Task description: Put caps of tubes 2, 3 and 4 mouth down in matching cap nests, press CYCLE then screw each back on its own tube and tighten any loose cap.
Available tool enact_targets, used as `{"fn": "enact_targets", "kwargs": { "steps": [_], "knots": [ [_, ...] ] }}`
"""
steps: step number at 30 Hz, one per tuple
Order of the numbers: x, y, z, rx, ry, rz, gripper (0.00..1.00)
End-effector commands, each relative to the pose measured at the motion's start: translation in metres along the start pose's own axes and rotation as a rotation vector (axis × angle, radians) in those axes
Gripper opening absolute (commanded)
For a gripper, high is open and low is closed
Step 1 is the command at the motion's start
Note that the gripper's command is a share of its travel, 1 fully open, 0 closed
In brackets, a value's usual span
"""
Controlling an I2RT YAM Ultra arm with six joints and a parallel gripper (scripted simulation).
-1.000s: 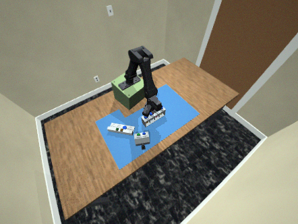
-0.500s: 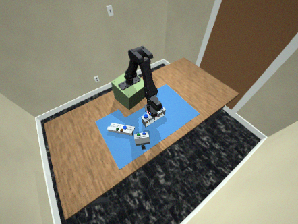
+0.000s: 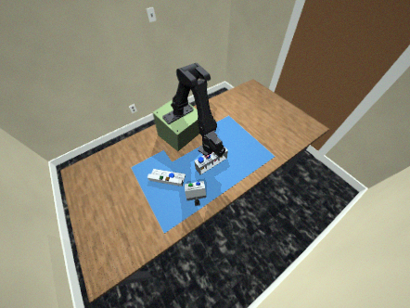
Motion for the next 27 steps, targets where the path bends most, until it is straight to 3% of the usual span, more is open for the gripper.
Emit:
{"fn": "enact_targets", "kwargs": {
  "steps": [1,8,10,25,27],
  "knots": [
    [-0.0011,-0.0023,-0.002,-0.009,-0.249,0.011,0.0],
    [-0.001,-0.0025,-0.002,-0.007,-0.599,0.012,0.0],
    [-0.001,-0.0025,-0.002,-0.007,-0.599,0.012,0.0],
    [-0.001,-0.0029,-0.002,-0.002,-1.349,0.014,0.0],
    [-0.001,-0.0029,-0.002,-0.002,-1.349,0.014,0.0]
  ]
}}
Point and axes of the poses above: the point where the finger pads meet when closed, its own y axis out along the fingers, its own x axis across the jaws, z = x × y, the point moved 10 cm from there along -y, back along the fingers, and after that the axes turned 2 degrees about -y, right-handed, at the moved point
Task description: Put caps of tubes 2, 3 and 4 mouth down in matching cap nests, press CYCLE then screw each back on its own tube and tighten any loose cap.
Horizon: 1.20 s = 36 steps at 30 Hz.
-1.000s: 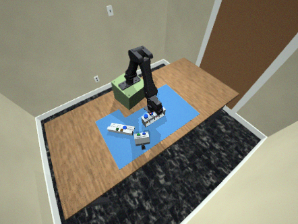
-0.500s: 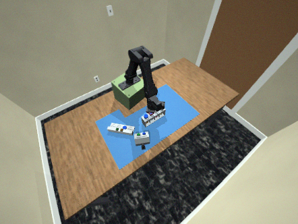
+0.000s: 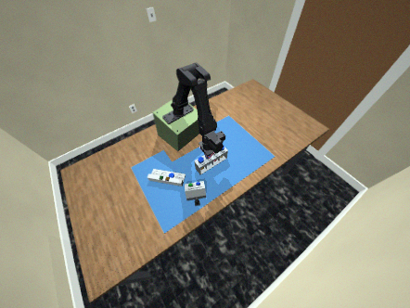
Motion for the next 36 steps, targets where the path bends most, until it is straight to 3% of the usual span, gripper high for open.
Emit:
{"fn": "enact_targets", "kwargs": {
  "steps": [1,3,10,11,23,28,32,34,36],
  "knots": [
    [-0.0022,-0.0022,0.0003,0.007,-0.187,0.012,0.0],
    [-0.0022,-0.0023,0.0003,0.007,-0.277,0.011,0.0],
    [-0.0022,-0.0023,0.0004,0.007,-0.277,0.011,0.0],
    [-0.0022,-0.0023,0.0004,0.007,-0.277,0.011,0.49],
    [-0.0022,-0.0023,0.0004,0.007,-0.277,0.011,0.49],
    [-0.0023,-0.0021,0.0004,0.005,0.127,0.013,0.49],
    [-0.0023,-0.0021,0.0004,0.004,0.306,0.013,0.49],
    [-0.0023,-0.0021,0.0004,0.004,0.306,0.013,0.49],
    [-0.0023,-0.0022,0.0004,0.003,0.472,0.013,0.49]
  ]
}}
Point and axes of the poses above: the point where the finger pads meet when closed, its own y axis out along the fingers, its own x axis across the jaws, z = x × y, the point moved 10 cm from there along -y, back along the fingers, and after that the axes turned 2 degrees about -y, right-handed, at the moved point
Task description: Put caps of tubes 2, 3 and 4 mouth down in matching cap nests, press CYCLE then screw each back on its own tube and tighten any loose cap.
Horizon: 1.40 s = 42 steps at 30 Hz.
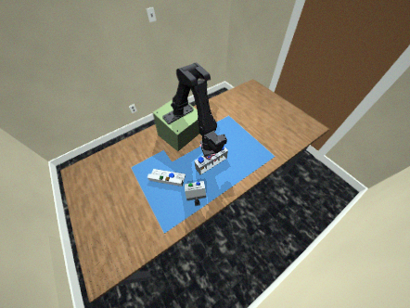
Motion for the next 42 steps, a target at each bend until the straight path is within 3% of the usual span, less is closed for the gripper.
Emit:
{"fn": "enact_targets", "kwargs": {
  "steps": [1,4,13,15,17,23,27,28,30,32,34,42],
  "knots": [
    [-0.002,-0.0023,-0.0008,-0.006,0.279,0.01,0.49],
    [-0.002,-0.0023,-0.0008,-0.007,0.38,0.009,0.49],
    [-0.002,-0.0023,-0.0008,-0.009,0.879,0.008,0.49],
    [-0.002,-0.0023,-0.0008,-0.009,0.879,0.008,0.49],
    [-0.002,-0.0023,-0.0008,-0.01,1.046,0.007,0.49],
    [-0.002,-0.0023,-0.0008,-0.011,1.296,0.006,0.49],
    [-0.0021,-0.0023,-0.0008,-0.012,1.546,0.005,0.49],
    [-0.002,-0.0023,-0.0008,-0.012,1.546,0.005,0.49],
    [-0.0021,-0.0023,-0.0008,-0.012,1.694,0.004,0.49],
    [-0.0021,-0.0023,-0.0008,-0.012,1.694,0.004,0.49],
    [-0.0019,-0.0023,-0.001,-0.013,1.874,0.003,0.49],
    [-0.0015,-0.0023,-0.0016,-0.014,2.213,0.001,0.49]
  ]
}}
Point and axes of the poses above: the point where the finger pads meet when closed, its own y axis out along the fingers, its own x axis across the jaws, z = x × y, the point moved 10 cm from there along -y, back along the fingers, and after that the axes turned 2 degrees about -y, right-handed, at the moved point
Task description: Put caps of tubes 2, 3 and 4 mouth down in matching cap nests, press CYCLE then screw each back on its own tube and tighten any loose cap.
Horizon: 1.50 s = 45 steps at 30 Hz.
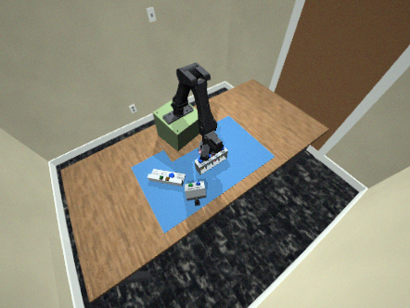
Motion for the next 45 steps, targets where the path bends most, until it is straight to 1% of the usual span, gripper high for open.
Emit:
{"fn": "enact_targets", "kwargs": {
  "steps": [1,2,3,4,7,10,11,12,13,20,21,35,39,41,45],
  "knots": [
    [0.0015,-0.0023,-0.0013,-0.008,0.263,-0.009,0.49],
    [0.0015,-0.0023,-0.0012,-0.007,0.328,-0.009,0.49],
    [0.0015,-0.0023,-0.0012,-0.007,0.346,-0.009,0.49],
    [0.0015,-0.0023,-0.0011,-0.007,0.429,-0.009,0.49],
    [0.0015,-0.0023,-0.0011,-0.007,0.429,-0.009,0.49],
    [0.0015,-0.0023,-0.001,-0.006,0.675,-0.01,0.49],
    [0.0015,-0.0023,-0.0009,-0.006,0.679,-0.01,0.49],
    [0.0015,-0.0023,-0.0009,-0.005,0.763,-0.01,0.49],
    [0.0015,-0.0022,-0.0008,-0.005,0.765,-0.01,0.49],
    [0.0015,-0.0019,-0.0008,-0.005,0.765,-0.01,0.49],
    [0.0015,-0.0019,-0.0008,-0.005,0.765,-0.01,0.0],
    [0.0015,-0.0019,-0.0008,-0.005,0.765,-0.01,0.0],
    [0.0015,-0.002,-0.0007,-0.006,0.565,-0.01,0.0],
    [0.0015,-0.002,-0.0007,-0.006,0.565,-0.01,0.0],
    [0.0016,-0.0021,-0.0007,-0.007,0.365,-0.009,0.0]
  ]
}}
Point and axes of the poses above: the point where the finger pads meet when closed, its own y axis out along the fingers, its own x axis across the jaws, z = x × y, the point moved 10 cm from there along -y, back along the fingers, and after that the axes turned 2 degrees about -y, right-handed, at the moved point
